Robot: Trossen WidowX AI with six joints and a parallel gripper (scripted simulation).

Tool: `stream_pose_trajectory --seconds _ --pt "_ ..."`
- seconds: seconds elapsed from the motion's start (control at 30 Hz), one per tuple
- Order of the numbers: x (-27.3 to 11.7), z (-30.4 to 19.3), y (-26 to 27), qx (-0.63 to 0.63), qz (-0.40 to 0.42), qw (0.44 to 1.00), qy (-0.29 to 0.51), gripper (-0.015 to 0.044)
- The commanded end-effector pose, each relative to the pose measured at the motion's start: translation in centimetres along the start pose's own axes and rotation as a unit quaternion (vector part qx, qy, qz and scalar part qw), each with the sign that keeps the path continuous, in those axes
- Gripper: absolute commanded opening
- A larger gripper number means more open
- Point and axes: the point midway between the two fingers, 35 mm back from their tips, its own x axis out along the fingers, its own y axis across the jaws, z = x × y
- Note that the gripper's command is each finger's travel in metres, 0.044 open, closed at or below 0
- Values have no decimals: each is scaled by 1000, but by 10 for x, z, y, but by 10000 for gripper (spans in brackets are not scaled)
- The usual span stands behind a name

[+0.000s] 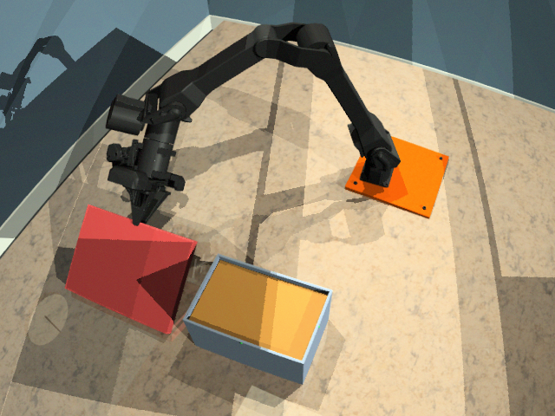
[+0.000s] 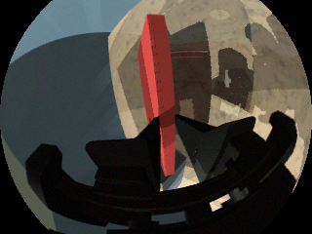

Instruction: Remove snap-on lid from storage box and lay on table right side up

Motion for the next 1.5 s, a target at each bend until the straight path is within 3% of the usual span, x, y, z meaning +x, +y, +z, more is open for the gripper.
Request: stream_pose_trajectory --seconds 0.0,1.47 --pt "3 -1 -3 1 2 1000 2 0" --pt "26 -1 -30 1 2 1000 2 0"
